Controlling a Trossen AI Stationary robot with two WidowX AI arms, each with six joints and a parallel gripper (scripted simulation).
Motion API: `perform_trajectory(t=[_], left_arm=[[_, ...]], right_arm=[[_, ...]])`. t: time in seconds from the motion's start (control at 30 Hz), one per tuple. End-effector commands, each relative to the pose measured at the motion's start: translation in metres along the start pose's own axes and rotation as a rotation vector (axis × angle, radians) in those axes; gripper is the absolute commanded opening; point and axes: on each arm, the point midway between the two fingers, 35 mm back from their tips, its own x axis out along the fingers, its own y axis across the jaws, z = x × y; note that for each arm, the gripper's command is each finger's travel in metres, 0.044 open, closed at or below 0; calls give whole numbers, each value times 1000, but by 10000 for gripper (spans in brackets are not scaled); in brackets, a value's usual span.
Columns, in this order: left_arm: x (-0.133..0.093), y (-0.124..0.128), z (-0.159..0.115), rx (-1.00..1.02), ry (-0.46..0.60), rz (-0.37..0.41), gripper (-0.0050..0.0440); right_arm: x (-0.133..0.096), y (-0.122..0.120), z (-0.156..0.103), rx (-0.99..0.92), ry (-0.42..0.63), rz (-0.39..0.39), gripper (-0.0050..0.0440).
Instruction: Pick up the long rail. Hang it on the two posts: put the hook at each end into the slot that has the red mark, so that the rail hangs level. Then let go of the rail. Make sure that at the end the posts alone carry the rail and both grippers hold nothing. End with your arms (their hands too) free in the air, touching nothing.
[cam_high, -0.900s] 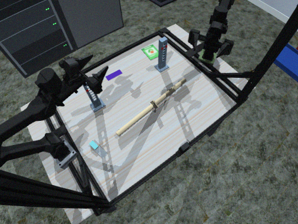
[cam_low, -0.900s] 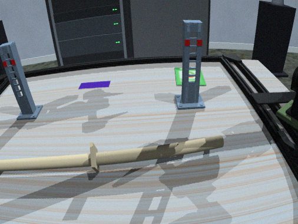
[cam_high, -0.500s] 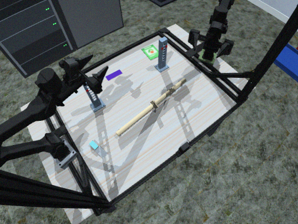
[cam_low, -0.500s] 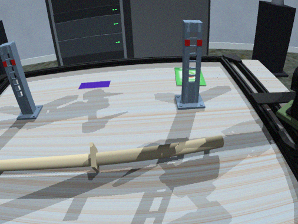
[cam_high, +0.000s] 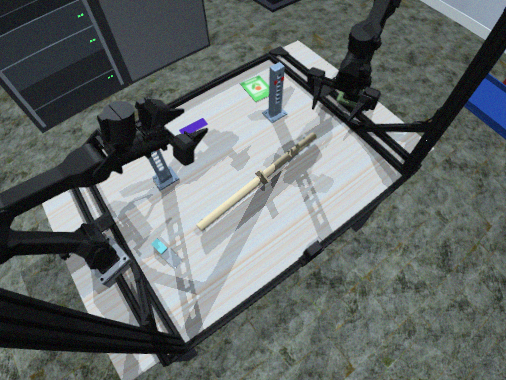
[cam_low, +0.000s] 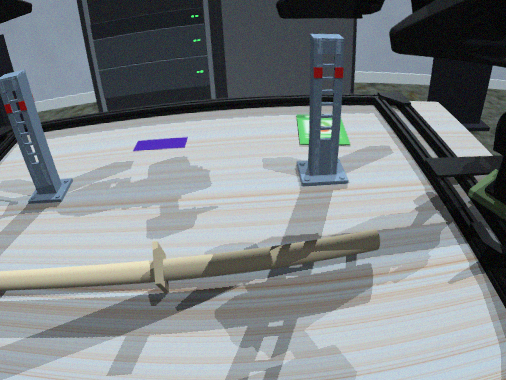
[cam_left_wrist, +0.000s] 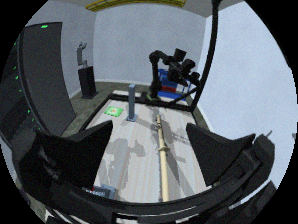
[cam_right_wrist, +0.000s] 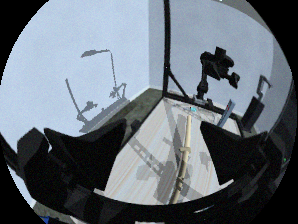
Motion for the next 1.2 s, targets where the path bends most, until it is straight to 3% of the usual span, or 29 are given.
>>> perform_trajectory(t=[0.0,0.13,0.2,0.27,0.4,0.7,0.77,0.87,0.93,1.17], left_arm=[[23,-15,-27,-17,196,-27,440],[38,-27,-54,-24,371,-41,440],[38,-27,-54,-24,371,-41,440],[45,-36,-73,-25,489,-47,440],[52,-50,-105,-20,683,-48,440],[50,-75,-164,18,1070,-16,440],[50,-75,-164,18,1070,-16,440],[43,-84,-186,46,1232,13,440],[41,-86,-192,56,1279,23,440],[40,-86,-192,57,1283,24,440]], right_arm=[[20,-15,-22,27,177,-41,440],[33,-28,-48,53,347,-76,440],[33,-28,-48,53,347,-76,440],[36,-37,-69,75,481,-99,440],[42,-52,-94,113,653,-134,440],[35,-77,-147,210,1037,-198,440],[35,-77,-147,210,1037,-198,440],[23,-85,-166,258,1212,-219,440],[18,-87,-172,274,1274,-224,440],[17,-87,-172,276,1279,-225,440]])
